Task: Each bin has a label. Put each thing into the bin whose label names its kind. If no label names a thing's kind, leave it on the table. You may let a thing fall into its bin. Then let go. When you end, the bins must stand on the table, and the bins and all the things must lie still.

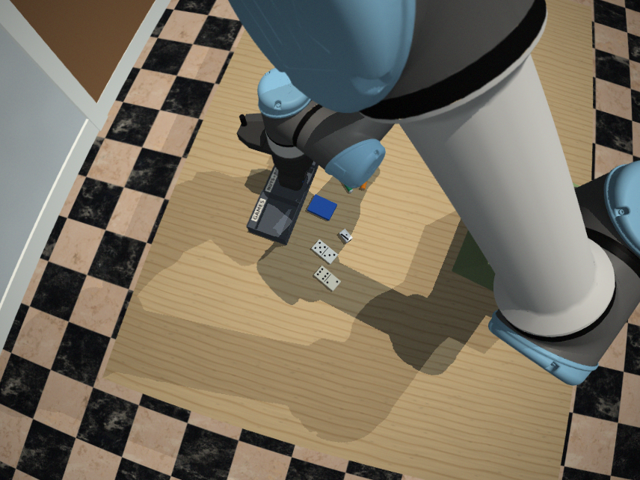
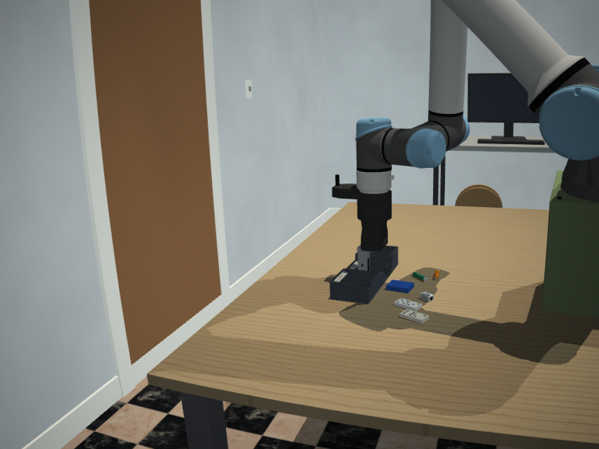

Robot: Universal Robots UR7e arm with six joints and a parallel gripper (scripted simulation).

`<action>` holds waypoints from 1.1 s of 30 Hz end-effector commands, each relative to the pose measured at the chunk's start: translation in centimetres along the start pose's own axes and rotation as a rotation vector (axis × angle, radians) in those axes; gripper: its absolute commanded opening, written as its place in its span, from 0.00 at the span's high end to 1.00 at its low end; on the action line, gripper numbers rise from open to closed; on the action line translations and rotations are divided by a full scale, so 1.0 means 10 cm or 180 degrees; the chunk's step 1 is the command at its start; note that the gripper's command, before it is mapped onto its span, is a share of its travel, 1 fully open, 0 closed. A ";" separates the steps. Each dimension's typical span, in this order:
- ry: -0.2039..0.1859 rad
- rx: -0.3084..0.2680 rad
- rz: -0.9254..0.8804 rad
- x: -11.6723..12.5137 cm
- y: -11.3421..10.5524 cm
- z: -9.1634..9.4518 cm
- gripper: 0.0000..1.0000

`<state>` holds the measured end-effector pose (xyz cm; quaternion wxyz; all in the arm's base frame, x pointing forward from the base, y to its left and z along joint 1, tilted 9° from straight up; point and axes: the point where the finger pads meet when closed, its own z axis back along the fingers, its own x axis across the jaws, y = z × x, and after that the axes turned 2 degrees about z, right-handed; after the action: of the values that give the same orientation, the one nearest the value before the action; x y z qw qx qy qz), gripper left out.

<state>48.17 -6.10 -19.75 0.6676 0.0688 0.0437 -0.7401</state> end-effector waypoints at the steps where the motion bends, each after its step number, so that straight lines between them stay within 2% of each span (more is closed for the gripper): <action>1: -0.0002 0.0005 0.0000 0.00 0.01 0.02 0.69; 25: -0.0002 0.0005 0.0000 0.00 0.01 0.30 0.69; 31: -0.0002 0.0005 0.0000 0.00 0.00 0.54 0.69; 33: -0.0002 0.0005 0.0000 0.00 0.00 0.54 0.69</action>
<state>47.99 -6.79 -15.40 0.6675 0.0689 0.0433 -0.7401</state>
